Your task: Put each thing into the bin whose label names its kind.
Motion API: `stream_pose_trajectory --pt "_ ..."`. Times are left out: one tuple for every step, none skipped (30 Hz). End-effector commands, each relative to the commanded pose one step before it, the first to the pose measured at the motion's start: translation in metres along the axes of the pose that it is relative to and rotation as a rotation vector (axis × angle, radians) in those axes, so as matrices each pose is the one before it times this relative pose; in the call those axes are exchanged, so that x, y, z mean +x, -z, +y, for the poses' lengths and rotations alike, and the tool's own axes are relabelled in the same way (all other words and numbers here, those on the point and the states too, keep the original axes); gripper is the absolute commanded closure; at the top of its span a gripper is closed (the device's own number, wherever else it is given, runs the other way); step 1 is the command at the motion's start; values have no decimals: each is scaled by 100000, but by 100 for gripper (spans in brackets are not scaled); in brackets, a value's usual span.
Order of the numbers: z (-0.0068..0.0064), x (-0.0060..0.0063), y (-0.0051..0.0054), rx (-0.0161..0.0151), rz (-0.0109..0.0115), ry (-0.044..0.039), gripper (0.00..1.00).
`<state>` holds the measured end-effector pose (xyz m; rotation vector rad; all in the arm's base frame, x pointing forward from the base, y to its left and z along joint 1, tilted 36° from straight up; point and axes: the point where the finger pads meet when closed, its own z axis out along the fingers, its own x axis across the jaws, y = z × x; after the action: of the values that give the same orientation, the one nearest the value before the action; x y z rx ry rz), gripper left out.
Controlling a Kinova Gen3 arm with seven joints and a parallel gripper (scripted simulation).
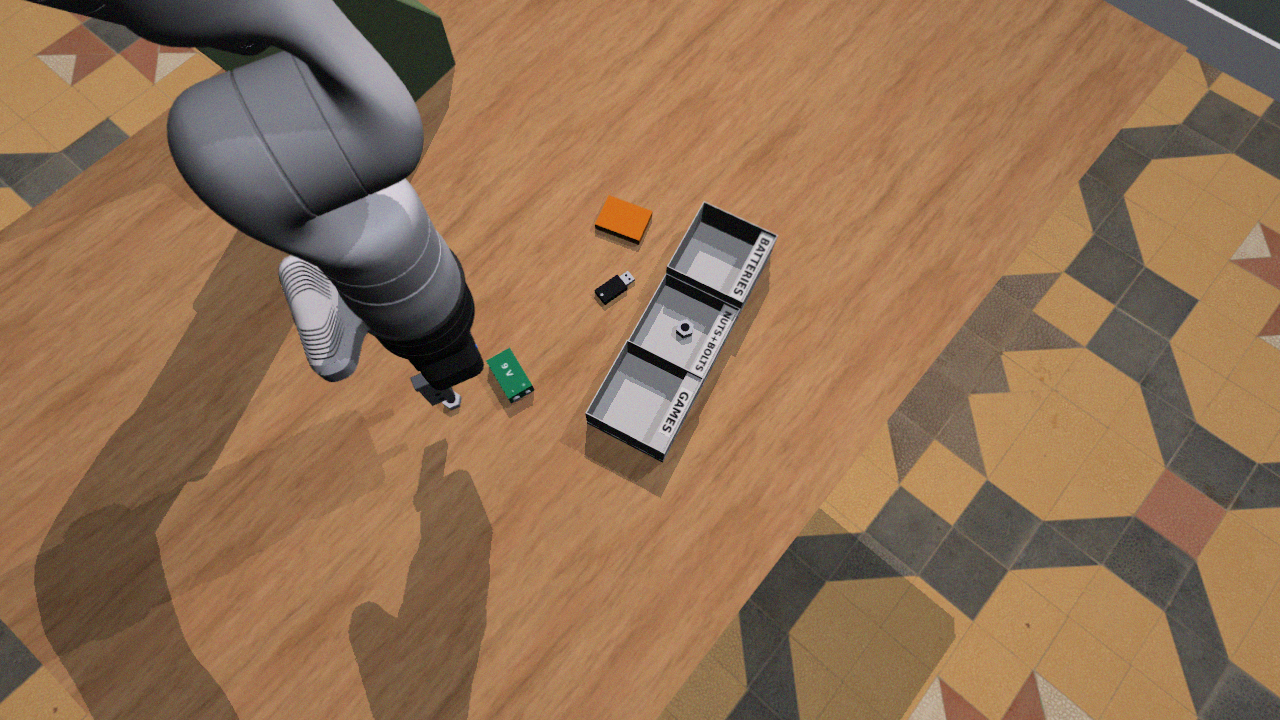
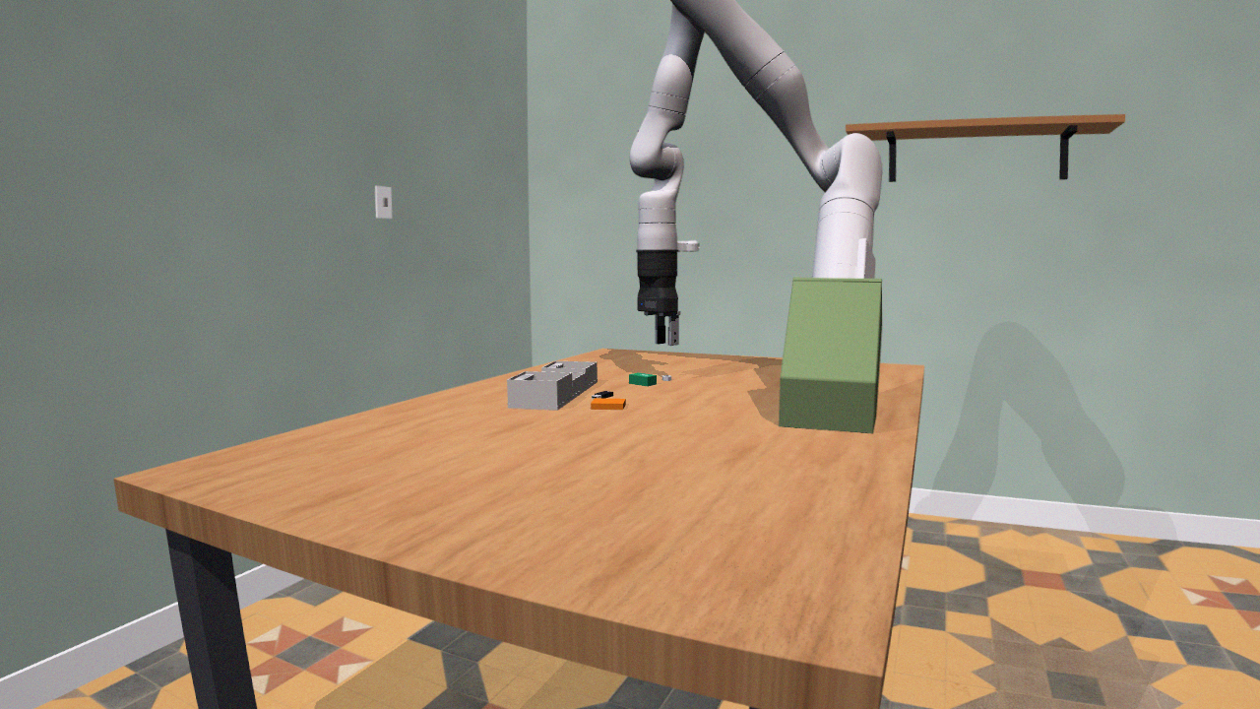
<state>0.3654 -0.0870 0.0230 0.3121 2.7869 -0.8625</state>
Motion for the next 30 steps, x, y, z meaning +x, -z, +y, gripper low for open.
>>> stream_pose_trajectory --pt "36 -30 36 -94 -89 15 36" --pt "2 0 0 -1 -1 2 36" --pt "11 0 -1 10 -6 17 36" --pt "2 0 0 0 0 0 36" --pt "2 0 0 0 0 0 36" --pt "2 -1 -397 1 0 -1 36" --pt "-3 4 -398 1 0 -1 36" --pt "-15 12 -399 0 0 0 36" --pt "-30 18 -399 0 0 0 36" --pt "0 0 0 0 0 0 36" --pt "0 0 0 0 0 0 36" --pt "-47 12 -402 0 -1 0 36" --pt "-41 10 -398 1 0 0 36" --pt "-41 15 -399 0 0 0 36" --pt "-45 20 -399 0 0 0 36" --pt "-50 22 -399 0 0 0 36" --pt "-53 22 -399 0 0 0 36" --pt "-55 22 -400 0 0 0 36" --pt "-55 21 -400 0 0 0 36" --pt "-53 20 -400 0 0 0 36" --pt "-51 19 -400 0 0 0 36" --pt "-48 18 -42 0 0 0 36" --pt "-42 14 -2 0 0 0 36" --pt "-29 6 -1 0 0 0 36" --pt "-12 -2 -1 0 0 0 36" --pt "6 -8 -1 0 0 0 36" --pt "0 0 0 0 0 0 36" --pt "0 0 0 0 0 0 36" --pt "43 -15 4 0 -1 0 36" --pt "45 -20 -3 -2 -1 0 36"
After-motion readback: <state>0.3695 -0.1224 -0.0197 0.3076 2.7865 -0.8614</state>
